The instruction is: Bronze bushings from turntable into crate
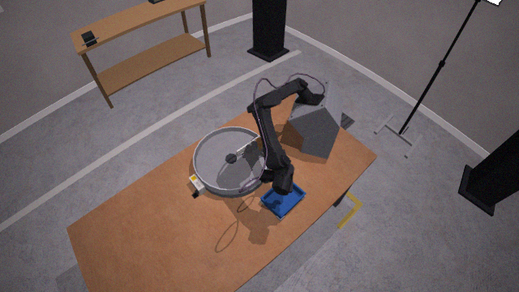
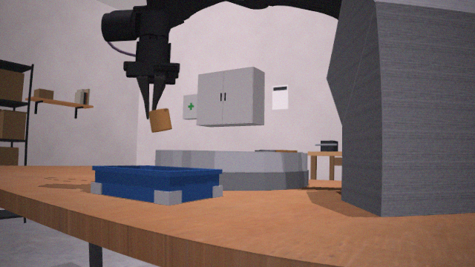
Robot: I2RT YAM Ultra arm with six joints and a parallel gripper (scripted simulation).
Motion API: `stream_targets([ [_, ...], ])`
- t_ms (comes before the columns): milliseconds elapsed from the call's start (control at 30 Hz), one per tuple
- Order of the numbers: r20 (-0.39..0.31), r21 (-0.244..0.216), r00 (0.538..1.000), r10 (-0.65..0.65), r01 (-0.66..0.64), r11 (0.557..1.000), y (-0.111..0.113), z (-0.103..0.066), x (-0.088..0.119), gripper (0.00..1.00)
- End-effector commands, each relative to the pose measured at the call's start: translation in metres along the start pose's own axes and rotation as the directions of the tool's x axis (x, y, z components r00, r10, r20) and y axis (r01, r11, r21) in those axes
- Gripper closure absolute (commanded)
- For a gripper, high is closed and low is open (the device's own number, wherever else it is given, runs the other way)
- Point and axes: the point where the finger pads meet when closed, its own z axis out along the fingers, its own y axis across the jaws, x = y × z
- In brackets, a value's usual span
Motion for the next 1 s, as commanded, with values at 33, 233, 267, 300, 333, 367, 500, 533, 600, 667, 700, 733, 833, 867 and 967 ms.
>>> stream_targets([
  [33, 0.030, -0.043, 1.000, -0.004, 0.006, 0.999, 0.015, -0.023, 0.001, 1.00],
  [233, 0.030, -0.043, 1.000, -0.004, 0.006, 0.999, 0.015, -0.023, 0.001, 1.00],
  [267, 0.030, -0.043, 1.000, -0.004, 0.006, 0.999, 0.015, -0.023, 0.001, 1.00],
  [300, 0.030, -0.043, 1.000, -0.004, 0.006, 0.999, 0.015, -0.023, 0.001, 1.00],
  [333, 0.030, -0.043, 1.000, -0.004, 0.006, 0.999, 0.015, -0.023, 0.001, 1.00],
  [367, 0.030, -0.043, 1.000, -0.004, 0.006, 0.999, 0.015, -0.023, 0.001, 1.00],
  [500, 0.030, -0.043, 1.000, -0.004, 0.006, 0.999, 0.015, -0.023, 0.001, 1.00],
  [533, 0.030, -0.042, 1.000, -0.005, 0.007, 0.999, 0.015, -0.023, 0.002, 1.00],
  [600, 0.028, -0.030, 0.999, -0.017, 0.017, 0.999, 0.013, -0.017, 0.009, 1.00],
  [667, 0.028, -0.030, 0.999, -0.017, 0.017, 0.999, 0.015, -0.017, 0.012, 1.00],
  [700, 0.028, -0.030, 0.999, -0.017, 0.017, 0.999, 0.015, -0.017, 0.013, 1.00],
  [733, 0.028, -0.030, 0.999, -0.017, 0.017, 0.999, 0.016, -0.017, 0.014, 1.00],
  [833, 0.028, -0.030, 0.999, -0.017, 0.017, 0.999, 0.016, -0.017, 0.014, 1.00],
  [867, 0.032, -0.057, 0.999, 0.008, -0.007, 0.998, 0.021, -0.030, 0.002, 1.00],
  [967, 0.032, -0.057, 0.999, 0.008, -0.007, 0.998, 0.021, -0.030, 0.002, 1.00],
])
